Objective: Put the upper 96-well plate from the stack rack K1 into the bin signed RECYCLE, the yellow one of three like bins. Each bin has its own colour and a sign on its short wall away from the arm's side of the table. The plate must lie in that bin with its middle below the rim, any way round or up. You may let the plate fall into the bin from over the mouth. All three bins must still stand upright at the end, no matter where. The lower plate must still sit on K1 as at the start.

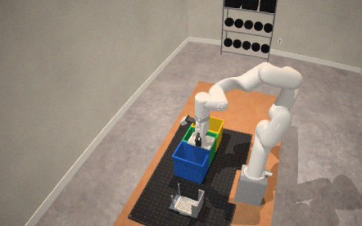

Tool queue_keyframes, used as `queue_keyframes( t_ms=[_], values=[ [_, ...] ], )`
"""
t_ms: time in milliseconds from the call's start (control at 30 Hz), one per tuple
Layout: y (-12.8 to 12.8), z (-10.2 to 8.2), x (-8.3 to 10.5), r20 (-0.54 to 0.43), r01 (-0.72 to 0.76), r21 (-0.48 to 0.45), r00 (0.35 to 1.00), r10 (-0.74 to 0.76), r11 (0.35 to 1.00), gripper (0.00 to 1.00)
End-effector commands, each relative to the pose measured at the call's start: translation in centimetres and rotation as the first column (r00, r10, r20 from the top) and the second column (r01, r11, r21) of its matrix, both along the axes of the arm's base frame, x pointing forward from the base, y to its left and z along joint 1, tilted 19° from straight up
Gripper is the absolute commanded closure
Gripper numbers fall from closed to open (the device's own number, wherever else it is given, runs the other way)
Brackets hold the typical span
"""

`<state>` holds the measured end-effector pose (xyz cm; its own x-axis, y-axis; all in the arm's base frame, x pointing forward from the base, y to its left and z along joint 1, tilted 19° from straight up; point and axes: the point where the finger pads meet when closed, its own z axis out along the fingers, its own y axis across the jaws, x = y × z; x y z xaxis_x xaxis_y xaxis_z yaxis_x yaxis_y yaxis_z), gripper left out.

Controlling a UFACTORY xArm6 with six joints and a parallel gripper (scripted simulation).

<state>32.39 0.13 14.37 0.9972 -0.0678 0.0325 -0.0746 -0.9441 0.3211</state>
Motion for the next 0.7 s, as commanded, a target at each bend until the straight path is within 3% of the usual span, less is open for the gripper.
queue_keyframes(
  t_ms=[0, 667],
  values=[
    [-1.4, 0.6, 0.3, 0.004, -0.001, 0.002, 1.000, 0.001, 1.000, 1.00],
    [-7.2, 2.3, 0.7, 0.004, -0.001, 0.001, 1.000, 0.001, 1.000, 1.00]
  ],
)
